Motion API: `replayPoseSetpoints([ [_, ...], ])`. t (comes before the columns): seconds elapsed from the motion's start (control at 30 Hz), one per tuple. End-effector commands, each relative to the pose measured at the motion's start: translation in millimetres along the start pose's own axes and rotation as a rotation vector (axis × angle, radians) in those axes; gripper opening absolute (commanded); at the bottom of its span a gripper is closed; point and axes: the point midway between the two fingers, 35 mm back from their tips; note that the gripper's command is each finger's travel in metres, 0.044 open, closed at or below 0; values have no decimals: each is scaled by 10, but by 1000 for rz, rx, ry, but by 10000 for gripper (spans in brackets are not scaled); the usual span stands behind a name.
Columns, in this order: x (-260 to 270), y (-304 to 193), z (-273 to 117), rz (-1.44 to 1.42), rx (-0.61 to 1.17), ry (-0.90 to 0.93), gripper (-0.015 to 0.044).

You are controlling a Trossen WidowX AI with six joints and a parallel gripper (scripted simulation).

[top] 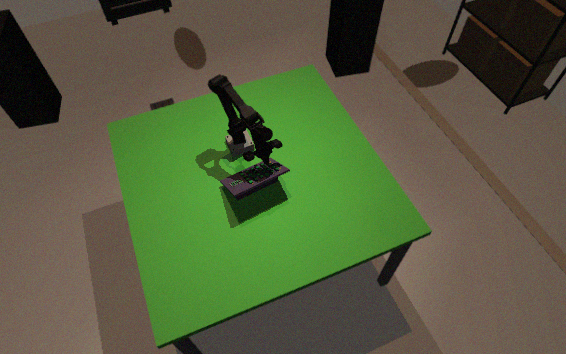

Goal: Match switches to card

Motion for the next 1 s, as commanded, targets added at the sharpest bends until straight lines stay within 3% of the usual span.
replayPoseSetpoints([
  [0.0,11,-13,71,-4,9,6,0],
  [0.97,11,-12,132,-4,9,6,0],
])
Point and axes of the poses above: the point midway between the two fingers, 35 mm back from their tips, its own z axis out along the fingers, its own x axis across the jaws, y = z × x, and after that the axes turned 8 degrees about -z, right-handed
